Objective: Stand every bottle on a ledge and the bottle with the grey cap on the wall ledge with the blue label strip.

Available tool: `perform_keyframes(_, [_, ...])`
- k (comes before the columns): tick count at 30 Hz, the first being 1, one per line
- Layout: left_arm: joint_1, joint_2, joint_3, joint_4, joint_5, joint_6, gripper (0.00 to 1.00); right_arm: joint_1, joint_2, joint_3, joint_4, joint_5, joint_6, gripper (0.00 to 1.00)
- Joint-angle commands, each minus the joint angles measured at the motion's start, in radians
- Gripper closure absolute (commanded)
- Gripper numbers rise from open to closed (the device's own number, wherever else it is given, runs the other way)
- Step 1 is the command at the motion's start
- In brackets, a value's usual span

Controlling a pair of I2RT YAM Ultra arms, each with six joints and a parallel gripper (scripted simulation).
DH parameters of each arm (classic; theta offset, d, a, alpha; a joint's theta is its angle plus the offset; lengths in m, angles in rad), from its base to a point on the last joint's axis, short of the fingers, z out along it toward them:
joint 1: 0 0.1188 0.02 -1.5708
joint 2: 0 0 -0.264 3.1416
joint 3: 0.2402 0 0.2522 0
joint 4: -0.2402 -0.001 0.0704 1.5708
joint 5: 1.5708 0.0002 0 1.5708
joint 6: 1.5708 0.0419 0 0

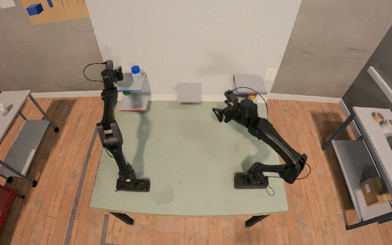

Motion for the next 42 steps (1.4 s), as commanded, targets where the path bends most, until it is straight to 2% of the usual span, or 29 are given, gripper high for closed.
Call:
perform_keyframes(1, [-0.006,-0.024,0.044,0.058,-0.004,0.008,0.51,0.004,-0.015,0.027,0.006,0.003,0.003,0.11])
perform_keyframes(9, [-0.006,-0.037,0.02,0.096,-0.008,0.008,0.51,0.004,-0.015,0.027,0.006,0.003,0.003,0.11])
perform_keyframes(16, [-0.01,-0.036,-0.065,0.207,-0.009,0.007,0.51,0.004,-0.015,0.027,0.006,0.003,0.003,0.11])
perform_keyframes(20, [-0.011,-0.022,-0.083,0.175,-0.007,0.007,0.51,0.004,-0.015,0.027,0.006,0.003,0.003,0.11])
perform_keyframes(30, [-0.012,-0.019,-0.183,0.289,-0.012,0.007,0.51,0.004,-0.015,0.027,0.006,0.003,0.003,0.11])
perform_keyframes(42, [-0.007,-0.018,-0.178,0.282,-0.007,0.002,0.51,0.004,-0.015,0.027,0.006,0.003,0.003,0.11])
